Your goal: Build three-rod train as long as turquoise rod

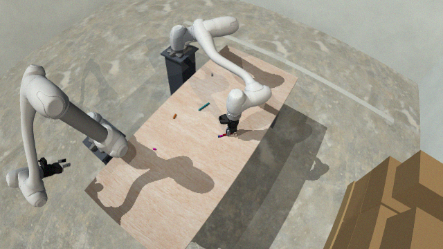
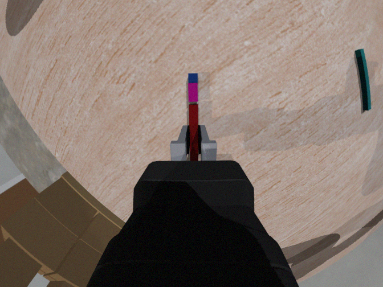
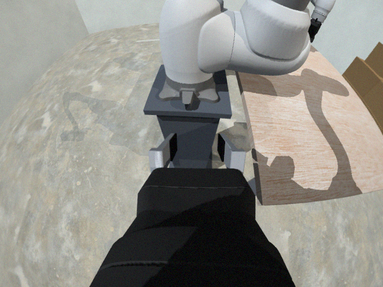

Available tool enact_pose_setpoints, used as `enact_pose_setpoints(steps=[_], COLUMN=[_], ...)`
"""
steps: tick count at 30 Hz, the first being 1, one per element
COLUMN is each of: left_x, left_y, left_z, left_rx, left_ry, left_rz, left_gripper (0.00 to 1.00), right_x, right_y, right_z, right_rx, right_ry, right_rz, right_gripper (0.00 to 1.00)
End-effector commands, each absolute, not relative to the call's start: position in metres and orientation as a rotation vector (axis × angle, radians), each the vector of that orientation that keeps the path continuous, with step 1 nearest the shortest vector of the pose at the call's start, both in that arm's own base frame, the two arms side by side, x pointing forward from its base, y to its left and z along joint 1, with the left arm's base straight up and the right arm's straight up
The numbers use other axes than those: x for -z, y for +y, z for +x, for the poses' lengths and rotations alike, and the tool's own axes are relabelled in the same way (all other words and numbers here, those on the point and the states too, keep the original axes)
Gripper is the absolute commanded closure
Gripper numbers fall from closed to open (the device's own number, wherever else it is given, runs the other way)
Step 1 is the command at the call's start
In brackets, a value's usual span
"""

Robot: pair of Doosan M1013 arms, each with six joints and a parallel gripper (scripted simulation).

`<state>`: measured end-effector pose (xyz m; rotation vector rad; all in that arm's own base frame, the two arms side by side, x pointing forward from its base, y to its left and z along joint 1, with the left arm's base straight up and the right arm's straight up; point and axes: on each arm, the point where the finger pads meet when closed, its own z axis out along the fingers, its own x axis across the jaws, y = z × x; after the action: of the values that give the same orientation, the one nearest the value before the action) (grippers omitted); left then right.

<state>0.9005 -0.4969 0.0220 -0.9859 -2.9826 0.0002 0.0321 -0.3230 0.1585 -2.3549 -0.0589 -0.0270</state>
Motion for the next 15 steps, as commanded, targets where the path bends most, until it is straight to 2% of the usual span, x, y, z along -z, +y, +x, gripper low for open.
enact_pose_setpoints(steps=[1, 15], left_x=[-0.024, -0.024], left_y=[-0.4971, -0.4984], left_z=[0.9011, 0.9001], left_rx=[0.0, 0.0], left_ry=[-2.985, -2.985], left_rz=[-0.987, -0.987], left_gripper=[0.76, 0.76], right_x=[-0.1588, -0.1588], right_y=[-0.3232, -0.3232], right_z=[0.0322, 0.0322], right_rx=[0.027, 0.027], right_ry=[-0.059, -0.059], right_rz=[-2.356, -2.356], right_gripper=[0.0, 0.0])
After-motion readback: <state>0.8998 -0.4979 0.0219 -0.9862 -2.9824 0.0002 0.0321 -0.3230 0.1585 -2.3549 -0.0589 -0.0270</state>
